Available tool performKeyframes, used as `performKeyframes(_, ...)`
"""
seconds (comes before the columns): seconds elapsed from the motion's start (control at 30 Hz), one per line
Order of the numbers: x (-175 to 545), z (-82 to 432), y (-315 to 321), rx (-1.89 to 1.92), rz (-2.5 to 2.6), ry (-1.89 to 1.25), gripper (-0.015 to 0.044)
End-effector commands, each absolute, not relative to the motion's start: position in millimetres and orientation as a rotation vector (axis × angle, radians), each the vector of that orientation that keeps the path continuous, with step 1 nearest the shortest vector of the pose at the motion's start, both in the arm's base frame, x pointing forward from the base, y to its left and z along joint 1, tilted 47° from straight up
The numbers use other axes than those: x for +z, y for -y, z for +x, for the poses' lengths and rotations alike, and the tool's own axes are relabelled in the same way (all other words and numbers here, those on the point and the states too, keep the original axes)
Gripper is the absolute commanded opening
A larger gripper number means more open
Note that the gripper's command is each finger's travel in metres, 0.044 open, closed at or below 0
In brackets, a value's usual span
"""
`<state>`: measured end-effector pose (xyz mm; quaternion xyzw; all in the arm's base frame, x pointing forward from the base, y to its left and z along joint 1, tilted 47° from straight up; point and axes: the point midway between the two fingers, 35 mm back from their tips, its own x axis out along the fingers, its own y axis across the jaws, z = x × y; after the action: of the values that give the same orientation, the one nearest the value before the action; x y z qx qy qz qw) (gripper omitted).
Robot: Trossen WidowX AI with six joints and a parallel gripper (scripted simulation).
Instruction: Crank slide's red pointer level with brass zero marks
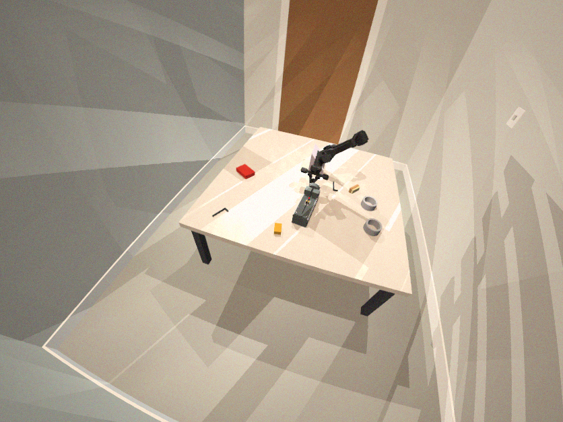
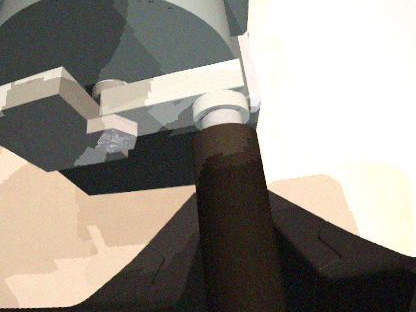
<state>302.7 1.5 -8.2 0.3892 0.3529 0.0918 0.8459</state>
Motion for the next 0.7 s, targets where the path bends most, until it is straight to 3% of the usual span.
performKeyframes(0.0, -15.3, 303.0, -6.9, 0.188, 0.823, -0.757, 0.0000)
performKeyframes(0.67, -18.7, 306.6, -38.4, 0.189, 0.825, -0.757, 0.0000)
